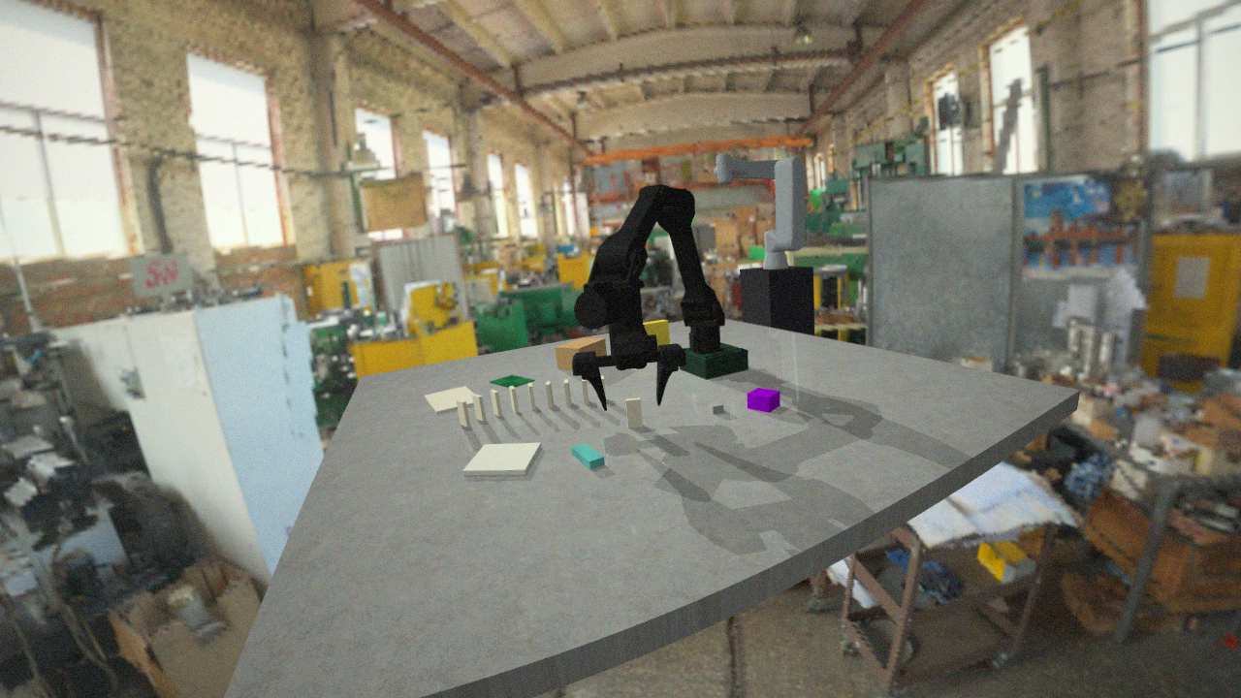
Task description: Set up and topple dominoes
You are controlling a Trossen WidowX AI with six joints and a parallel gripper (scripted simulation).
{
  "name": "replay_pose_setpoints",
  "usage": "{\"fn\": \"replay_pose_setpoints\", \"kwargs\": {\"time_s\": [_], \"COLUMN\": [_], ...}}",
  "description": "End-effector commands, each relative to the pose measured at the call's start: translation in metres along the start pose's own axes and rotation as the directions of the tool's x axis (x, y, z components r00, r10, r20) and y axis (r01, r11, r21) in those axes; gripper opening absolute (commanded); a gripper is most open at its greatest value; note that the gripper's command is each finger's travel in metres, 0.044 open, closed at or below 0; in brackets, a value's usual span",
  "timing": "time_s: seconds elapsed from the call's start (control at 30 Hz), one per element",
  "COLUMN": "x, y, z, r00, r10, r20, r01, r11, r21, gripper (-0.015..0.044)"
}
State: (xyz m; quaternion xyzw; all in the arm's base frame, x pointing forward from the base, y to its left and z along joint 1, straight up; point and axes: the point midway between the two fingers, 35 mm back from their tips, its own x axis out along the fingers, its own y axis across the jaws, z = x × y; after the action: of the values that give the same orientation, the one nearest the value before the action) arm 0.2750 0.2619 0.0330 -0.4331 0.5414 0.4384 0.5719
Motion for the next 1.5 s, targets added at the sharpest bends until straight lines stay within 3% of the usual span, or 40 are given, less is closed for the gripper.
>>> {"fn": "replay_pose_setpoints", "kwargs": {"time_s": [0.0, 0.1, 0.53, 0.87, 1.17, 1.47], "x": [0.008, 0.011, 0.011, 0.008, -0.115, -0.125], "y": [0.002, 0.002, 0.002, 0.002, -0.001, -0.001], "z": [-0.002, -0.002, -0.002, -0.002, 0.000, -0.004], "r00": [1.000, 1.000, 1.000, 1.000, 1.000, 1.000], "r10": [0.009, 0.009, 0.009, 0.009, 0.006, 0.006], "r20": [-0.006, -0.006, -0.006, -0.006, -0.008, -0.009], "r01": [-0.009, -0.009, -0.009, -0.009, -0.006, -0.006], "r11": [1.000, 1.000, 1.000, 1.000, 1.000, 1.000], "r21": [-0.006, -0.006, -0.006, -0.006, -0.001, 0.021], "gripper": [0.0440, 0.0440, 0.0107, 0.0107, 0.0107, 0.0107]}}
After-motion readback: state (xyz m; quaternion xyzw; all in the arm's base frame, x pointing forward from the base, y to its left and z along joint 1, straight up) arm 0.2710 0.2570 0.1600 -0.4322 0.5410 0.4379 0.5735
